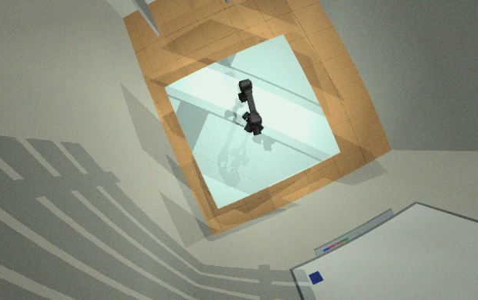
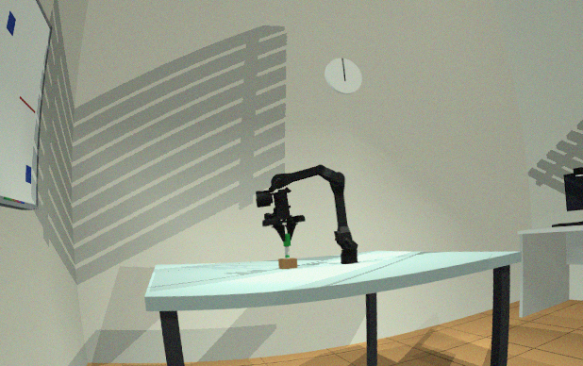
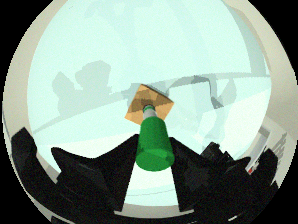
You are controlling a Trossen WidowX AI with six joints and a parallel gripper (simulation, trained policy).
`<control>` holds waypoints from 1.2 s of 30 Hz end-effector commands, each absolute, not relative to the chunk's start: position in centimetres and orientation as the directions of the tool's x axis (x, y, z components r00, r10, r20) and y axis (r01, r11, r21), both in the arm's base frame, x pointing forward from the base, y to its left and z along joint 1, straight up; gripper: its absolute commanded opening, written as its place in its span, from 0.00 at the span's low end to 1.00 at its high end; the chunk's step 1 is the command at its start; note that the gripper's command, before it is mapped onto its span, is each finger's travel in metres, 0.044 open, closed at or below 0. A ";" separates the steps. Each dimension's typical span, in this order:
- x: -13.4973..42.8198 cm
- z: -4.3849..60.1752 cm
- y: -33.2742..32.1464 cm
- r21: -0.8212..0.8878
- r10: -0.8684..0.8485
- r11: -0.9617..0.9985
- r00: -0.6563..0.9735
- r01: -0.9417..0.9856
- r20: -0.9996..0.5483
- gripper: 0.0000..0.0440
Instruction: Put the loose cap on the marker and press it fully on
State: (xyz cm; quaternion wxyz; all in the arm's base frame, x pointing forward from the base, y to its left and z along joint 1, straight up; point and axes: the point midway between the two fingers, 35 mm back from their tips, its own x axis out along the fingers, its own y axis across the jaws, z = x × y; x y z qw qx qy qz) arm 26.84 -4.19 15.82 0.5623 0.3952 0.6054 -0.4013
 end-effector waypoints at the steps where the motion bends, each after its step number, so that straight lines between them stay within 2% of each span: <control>1: 26.7 14.8 -4.1 -0.055 0.038 0.373 -0.075 0.926 -0.996 0.12; 23: 26.5 10.3 -4.5 -0.090 0.042 0.426 -0.119 0.900 -0.992 0.13; 24: 26.5 10.3 -4.5 -0.093 0.041 0.427 -0.122 0.900 -0.992 0.19; 25: 26.2 10.1 -4.5 -0.101 0.045 0.428 -0.133 0.898 -0.990 0.20; 36: 26.1 9.7 -4.8 -0.109 0.031 0.447 -0.137 0.888 -0.990 0.22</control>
